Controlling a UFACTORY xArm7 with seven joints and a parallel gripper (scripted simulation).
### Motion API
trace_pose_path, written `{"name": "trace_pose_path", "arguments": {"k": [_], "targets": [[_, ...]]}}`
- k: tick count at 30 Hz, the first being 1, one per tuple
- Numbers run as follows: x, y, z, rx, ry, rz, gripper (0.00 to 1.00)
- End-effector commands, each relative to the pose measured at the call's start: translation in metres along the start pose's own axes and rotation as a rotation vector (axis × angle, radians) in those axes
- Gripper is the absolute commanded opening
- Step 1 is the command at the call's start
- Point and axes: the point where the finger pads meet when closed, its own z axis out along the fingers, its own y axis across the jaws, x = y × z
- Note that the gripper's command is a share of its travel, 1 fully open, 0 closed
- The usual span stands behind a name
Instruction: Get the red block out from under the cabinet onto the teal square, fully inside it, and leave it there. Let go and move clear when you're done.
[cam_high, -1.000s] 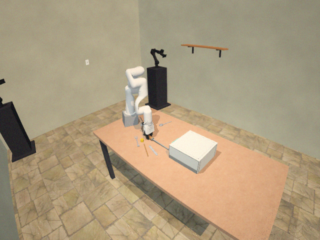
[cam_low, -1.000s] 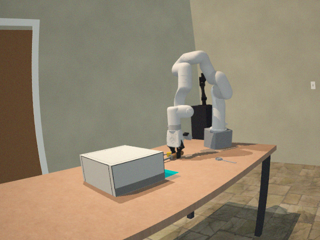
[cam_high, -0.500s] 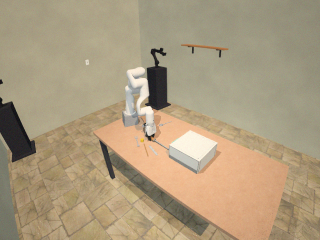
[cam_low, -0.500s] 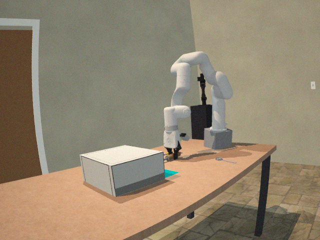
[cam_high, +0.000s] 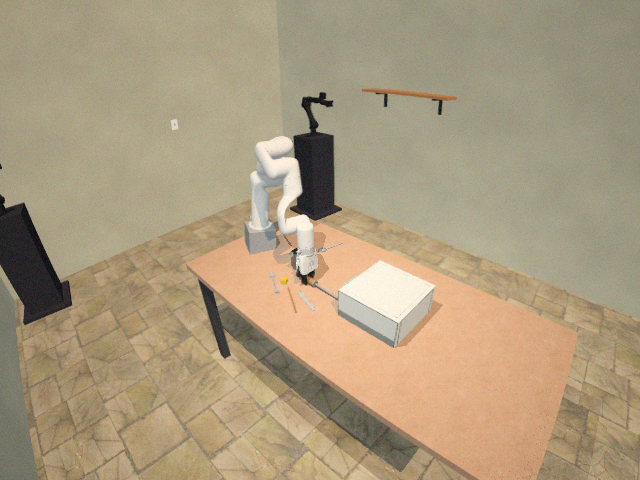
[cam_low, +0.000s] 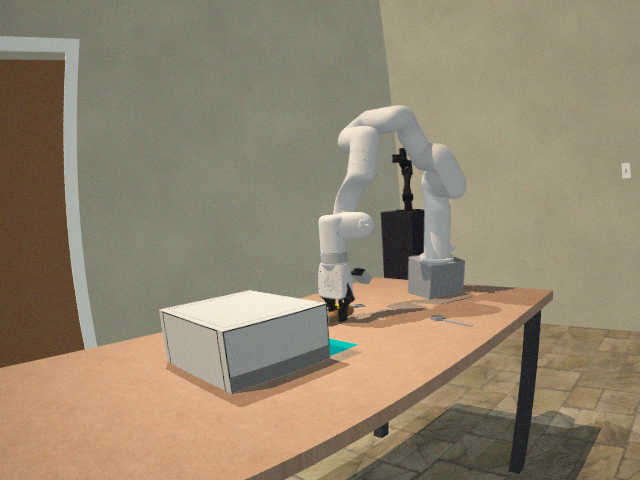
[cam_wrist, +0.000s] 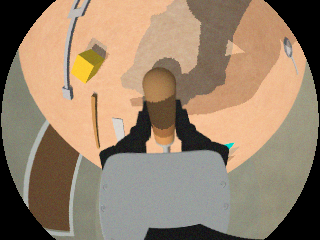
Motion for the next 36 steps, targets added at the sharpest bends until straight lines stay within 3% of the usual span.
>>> {"name": "trace_pose_path", "arguments": {"k": [1,36], "targets": [[-0.020,0.000,-0.001,0.001,-0.002,0.000,0.00],[-0.110,0.002,-0.001,0.001,-0.002,0.000,0.00]]}}
